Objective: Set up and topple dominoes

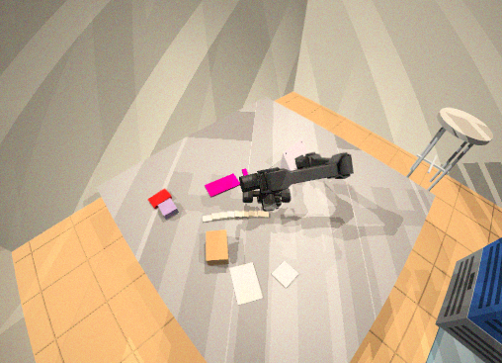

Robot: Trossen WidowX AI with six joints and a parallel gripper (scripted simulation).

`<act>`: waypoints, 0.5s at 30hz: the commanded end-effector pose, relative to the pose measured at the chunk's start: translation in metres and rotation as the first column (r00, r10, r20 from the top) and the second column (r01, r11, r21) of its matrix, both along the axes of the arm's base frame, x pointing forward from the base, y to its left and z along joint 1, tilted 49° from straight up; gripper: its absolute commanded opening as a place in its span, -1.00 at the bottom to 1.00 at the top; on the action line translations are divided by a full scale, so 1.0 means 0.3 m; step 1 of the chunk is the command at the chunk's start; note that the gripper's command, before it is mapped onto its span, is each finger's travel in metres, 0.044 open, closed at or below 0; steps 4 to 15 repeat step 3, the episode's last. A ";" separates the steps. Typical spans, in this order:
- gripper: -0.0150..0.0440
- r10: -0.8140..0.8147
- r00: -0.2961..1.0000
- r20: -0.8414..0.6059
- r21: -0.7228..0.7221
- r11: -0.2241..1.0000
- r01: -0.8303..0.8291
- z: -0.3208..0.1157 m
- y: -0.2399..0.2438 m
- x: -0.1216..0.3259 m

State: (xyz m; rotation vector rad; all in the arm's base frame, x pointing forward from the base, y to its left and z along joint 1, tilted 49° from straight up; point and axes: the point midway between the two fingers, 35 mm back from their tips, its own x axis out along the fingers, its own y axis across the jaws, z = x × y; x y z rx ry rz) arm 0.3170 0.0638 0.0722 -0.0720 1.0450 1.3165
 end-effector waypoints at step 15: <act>-0.49 0.005 1.000 -0.002 -0.002 1.000 -0.005 -0.005 -0.001 -0.002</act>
